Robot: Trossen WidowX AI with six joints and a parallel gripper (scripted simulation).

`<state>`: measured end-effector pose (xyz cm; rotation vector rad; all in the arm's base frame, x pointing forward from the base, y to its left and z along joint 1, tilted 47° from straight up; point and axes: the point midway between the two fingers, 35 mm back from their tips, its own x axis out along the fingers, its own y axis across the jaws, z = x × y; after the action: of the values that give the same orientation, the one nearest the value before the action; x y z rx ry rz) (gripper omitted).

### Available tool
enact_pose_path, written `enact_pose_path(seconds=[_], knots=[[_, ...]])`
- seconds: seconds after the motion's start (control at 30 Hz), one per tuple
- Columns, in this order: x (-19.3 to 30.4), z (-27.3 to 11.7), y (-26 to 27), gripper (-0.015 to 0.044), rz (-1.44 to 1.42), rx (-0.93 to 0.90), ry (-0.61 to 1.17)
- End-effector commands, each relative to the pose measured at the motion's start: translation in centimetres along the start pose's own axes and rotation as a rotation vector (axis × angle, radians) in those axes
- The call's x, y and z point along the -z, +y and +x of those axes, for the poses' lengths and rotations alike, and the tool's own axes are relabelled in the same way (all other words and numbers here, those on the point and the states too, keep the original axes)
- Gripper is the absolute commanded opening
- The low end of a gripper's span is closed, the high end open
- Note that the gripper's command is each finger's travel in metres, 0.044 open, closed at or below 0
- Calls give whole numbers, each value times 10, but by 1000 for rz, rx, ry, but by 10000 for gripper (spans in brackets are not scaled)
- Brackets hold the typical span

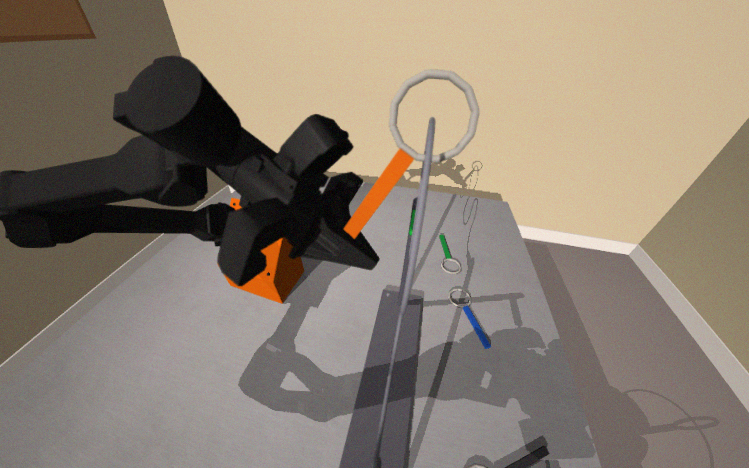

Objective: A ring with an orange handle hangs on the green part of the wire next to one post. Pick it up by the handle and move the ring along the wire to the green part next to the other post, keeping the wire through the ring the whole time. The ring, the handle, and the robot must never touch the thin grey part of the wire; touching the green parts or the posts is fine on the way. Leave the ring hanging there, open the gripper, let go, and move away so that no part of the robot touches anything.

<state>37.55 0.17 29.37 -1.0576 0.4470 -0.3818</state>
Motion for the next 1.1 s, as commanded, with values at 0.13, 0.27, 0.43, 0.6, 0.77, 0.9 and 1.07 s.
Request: enact_pose_path(seconds=[0.13, 0.27, 0.43, 0.6, 0.77, 0.9, 1.07], knots=[[1, 0, -3, -150, -84, 46, -8], [1, 0, -5, -150, -127, 70, -14], [0, 0, -7, -150, -182, 99, -21], [0, 1, -10, -150, -236, 129, -28], [-1, 8, -12, -150, -281, 147, -92], [-2, 12, -14, -150, -324, 166, -125], [-3, 12, -17, -150, -378, 193, -133]])
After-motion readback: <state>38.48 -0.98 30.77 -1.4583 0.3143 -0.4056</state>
